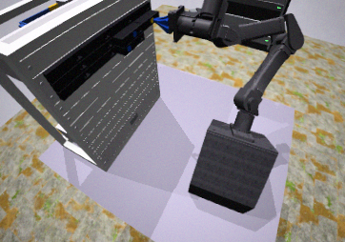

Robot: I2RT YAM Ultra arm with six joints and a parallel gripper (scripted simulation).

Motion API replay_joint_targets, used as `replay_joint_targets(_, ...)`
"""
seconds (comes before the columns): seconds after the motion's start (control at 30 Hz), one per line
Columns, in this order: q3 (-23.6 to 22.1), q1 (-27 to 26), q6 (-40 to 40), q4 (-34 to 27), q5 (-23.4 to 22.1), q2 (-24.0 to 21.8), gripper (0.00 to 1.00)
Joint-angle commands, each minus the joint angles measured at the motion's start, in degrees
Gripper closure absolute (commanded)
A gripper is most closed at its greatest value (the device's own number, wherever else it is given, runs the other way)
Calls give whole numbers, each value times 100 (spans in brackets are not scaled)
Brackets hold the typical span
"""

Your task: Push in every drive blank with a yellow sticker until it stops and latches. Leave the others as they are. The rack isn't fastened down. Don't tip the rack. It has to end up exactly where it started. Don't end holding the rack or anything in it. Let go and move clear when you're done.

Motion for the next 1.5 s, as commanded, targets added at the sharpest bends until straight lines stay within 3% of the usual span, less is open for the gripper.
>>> replay_joint_targets(0.0,132,100,-36,-107,-89,12,100)
replay_joint_targets(0.3,212,-69,-25,216,-198,342,100)
replay_joint_targets(0.87,439,-161,-23,80,-271,545,100)
replay_joint_targets(1.47,450,-110,-24,100,-273,532,100)
